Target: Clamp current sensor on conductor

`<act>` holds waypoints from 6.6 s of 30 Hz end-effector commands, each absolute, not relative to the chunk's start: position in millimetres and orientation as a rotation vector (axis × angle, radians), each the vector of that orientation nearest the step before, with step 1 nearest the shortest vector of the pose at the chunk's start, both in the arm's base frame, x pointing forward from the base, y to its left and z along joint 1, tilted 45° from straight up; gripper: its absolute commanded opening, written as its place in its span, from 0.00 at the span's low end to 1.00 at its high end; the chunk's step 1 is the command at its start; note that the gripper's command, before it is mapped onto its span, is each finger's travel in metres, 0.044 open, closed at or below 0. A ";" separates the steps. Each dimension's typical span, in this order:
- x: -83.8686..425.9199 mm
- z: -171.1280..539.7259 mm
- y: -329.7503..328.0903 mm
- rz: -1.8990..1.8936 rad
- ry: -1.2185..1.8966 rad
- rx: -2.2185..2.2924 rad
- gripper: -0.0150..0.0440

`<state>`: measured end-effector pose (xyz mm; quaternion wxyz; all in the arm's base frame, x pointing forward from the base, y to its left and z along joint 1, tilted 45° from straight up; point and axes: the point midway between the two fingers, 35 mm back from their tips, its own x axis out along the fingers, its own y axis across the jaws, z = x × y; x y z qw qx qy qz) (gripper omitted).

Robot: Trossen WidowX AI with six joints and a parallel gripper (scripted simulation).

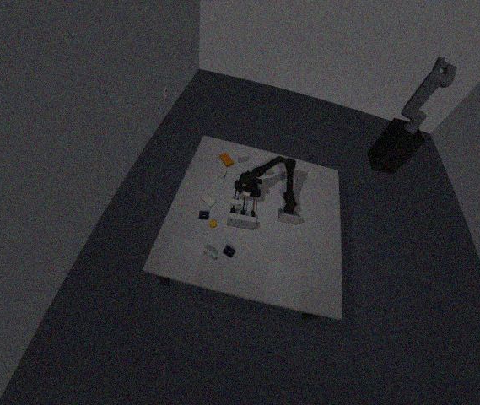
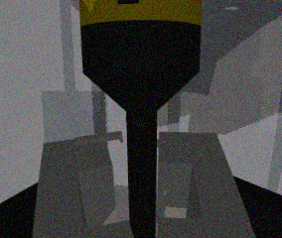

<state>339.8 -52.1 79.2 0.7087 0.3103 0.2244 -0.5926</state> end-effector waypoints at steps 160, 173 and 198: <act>334.4 89.6 -35.3 -1.168 0.447 0.718 1.00; 338.9 81.2 -42.4 -1.162 0.446 0.720 1.00; 356.1 76.8 -43.4 -0.981 0.368 0.746 1.00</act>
